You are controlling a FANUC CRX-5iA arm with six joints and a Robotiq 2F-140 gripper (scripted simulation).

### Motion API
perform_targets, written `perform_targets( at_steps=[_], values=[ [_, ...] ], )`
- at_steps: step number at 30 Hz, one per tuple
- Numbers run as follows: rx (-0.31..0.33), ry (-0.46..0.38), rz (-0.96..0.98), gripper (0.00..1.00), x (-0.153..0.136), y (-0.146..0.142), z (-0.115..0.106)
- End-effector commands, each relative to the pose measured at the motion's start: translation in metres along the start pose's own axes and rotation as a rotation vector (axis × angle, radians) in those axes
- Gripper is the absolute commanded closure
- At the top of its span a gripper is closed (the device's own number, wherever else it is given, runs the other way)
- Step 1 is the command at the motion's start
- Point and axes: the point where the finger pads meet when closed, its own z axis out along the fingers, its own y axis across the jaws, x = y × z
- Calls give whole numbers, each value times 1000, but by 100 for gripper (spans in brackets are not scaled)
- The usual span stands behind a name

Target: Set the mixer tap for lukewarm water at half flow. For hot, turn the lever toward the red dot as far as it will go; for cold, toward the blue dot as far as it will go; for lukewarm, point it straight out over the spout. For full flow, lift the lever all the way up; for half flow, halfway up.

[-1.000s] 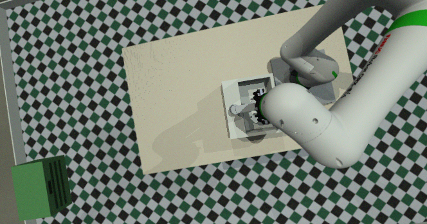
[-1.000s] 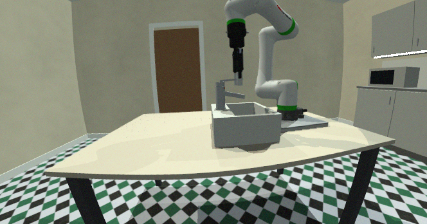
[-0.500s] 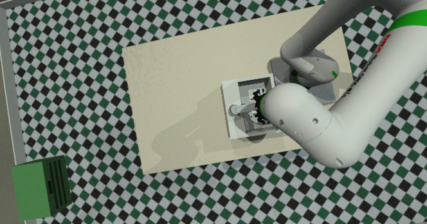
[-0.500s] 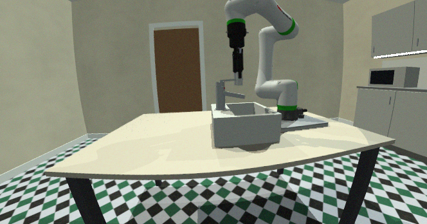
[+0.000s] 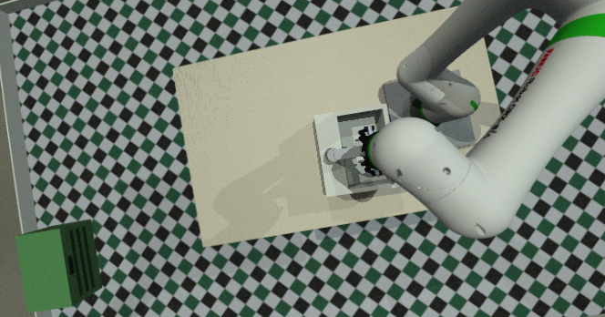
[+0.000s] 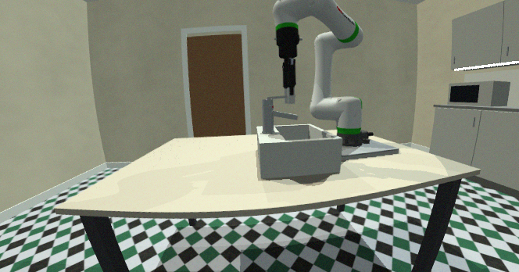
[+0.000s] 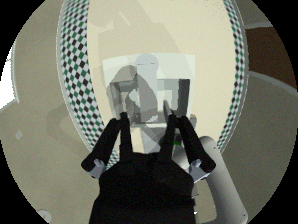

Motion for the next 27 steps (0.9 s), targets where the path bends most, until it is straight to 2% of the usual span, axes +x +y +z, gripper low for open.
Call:
perform_targets(
  at_steps=[1,27],
  values=[
    [0,0,0,57,0,0,0],
    [0,0,0,57,0,0,-6]
  ],
)
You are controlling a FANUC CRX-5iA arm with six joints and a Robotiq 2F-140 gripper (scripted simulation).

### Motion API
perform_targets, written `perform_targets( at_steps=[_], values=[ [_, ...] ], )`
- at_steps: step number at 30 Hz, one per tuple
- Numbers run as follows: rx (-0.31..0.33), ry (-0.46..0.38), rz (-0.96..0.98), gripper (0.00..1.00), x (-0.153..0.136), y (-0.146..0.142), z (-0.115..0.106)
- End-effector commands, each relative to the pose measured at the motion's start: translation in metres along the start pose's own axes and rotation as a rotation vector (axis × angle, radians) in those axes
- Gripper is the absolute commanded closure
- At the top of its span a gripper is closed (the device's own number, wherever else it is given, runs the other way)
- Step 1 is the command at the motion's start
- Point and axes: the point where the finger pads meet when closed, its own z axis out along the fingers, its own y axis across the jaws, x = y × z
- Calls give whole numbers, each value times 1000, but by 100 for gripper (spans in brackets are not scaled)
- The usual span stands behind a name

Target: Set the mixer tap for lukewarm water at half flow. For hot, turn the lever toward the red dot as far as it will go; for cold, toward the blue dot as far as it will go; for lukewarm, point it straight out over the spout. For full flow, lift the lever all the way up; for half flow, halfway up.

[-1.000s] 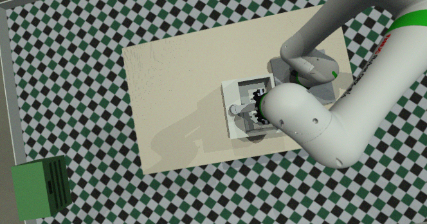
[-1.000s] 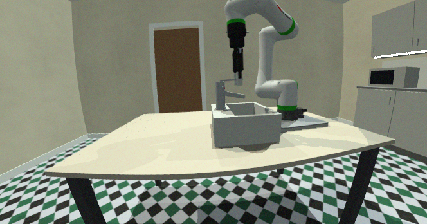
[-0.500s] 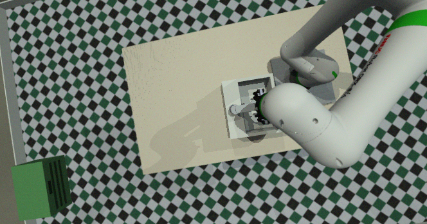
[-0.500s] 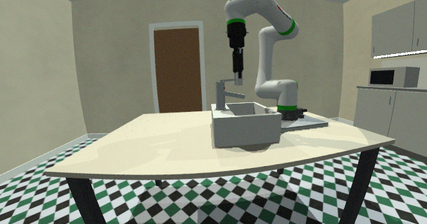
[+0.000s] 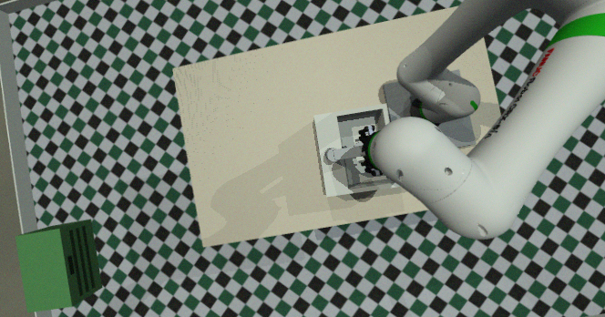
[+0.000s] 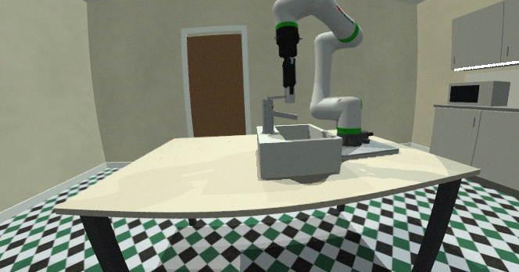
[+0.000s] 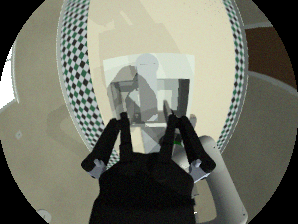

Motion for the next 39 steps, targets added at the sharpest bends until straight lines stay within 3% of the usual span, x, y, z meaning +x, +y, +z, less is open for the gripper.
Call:
perform_targets(
  at_steps=[1,20,39],
  values=[
    [0,0,0,57,0,0,-4],
    [0,0,0,57,0,0,-48],
    [0,0,0,57,0,0,-67]
  ],
)
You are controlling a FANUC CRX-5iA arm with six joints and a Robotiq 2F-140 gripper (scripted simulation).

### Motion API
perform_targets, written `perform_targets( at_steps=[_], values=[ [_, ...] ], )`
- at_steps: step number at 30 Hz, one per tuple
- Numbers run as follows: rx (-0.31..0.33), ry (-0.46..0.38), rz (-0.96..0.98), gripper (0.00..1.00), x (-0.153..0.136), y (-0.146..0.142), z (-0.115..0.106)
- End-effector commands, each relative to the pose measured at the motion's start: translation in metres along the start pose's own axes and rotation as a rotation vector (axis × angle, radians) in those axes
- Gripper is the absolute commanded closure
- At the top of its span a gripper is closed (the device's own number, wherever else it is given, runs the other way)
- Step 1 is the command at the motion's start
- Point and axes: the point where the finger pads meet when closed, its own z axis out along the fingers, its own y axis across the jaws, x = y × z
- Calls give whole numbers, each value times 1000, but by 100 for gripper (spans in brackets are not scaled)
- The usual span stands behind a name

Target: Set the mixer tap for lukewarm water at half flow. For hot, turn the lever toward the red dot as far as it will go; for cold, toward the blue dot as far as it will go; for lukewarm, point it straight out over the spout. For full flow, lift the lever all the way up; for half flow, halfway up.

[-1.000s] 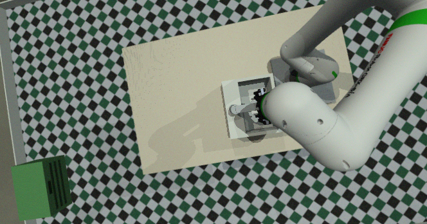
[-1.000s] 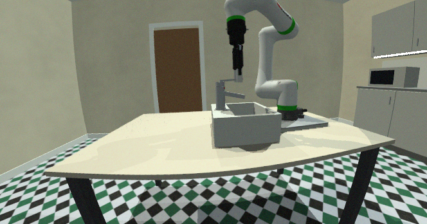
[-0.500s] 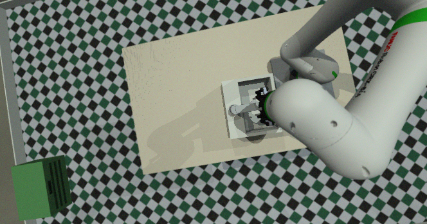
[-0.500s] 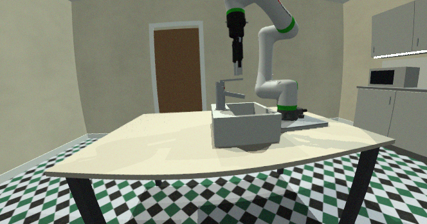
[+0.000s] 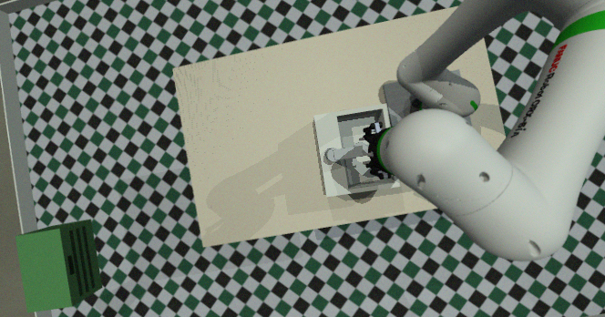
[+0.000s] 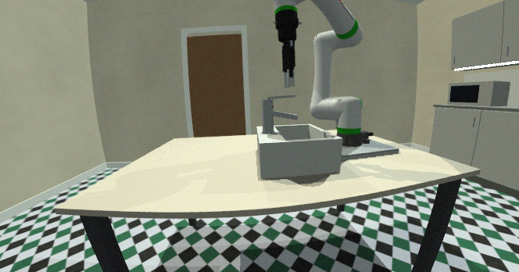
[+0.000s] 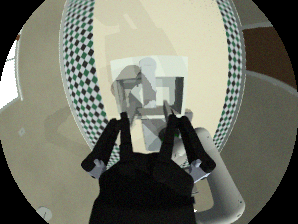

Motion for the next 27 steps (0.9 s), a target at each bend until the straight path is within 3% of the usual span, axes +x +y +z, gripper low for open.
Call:
perform_targets(
  at_steps=[1,2,3,27],
  values=[
    [0,0,0,57,0,0,0],
    [0,0,0,57,0,0,0],
    [0,0,0,100,0,0,0],
    [0,0,0,100,0,0,0]
  ],
)
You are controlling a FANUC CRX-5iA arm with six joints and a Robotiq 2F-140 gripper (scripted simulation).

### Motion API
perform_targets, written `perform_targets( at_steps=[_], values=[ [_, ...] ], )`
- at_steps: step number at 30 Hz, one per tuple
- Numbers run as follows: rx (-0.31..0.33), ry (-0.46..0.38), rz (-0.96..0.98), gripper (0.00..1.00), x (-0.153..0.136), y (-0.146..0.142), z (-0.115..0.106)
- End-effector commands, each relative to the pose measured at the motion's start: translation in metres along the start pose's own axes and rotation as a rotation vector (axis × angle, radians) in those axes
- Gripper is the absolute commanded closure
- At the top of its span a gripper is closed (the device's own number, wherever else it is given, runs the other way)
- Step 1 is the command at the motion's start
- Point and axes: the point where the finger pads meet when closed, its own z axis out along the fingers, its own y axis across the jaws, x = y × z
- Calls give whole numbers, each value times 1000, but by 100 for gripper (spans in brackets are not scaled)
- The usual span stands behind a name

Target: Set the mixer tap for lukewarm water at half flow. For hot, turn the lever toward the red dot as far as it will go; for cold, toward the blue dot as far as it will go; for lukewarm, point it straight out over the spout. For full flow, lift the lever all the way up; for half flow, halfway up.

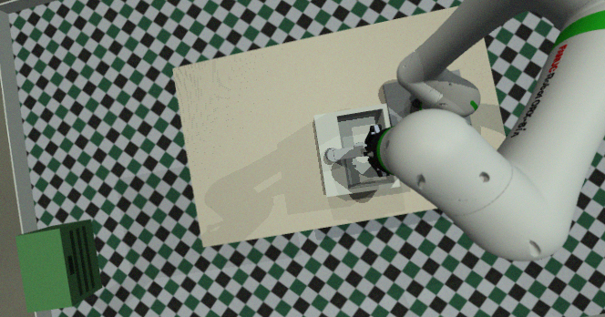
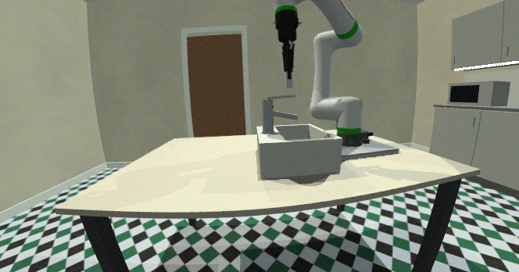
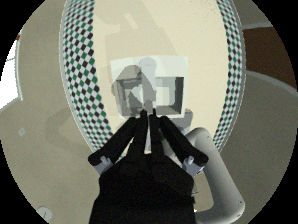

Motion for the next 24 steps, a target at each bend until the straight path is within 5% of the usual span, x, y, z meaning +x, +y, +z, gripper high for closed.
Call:
perform_targets(
  at_steps=[1,14,24],
  values=[
    [0,0,0,100,0,0,0],
    [0,0,19,100,0,0,0],
    [0,0,269,100,0,0,-3]
  ],
)
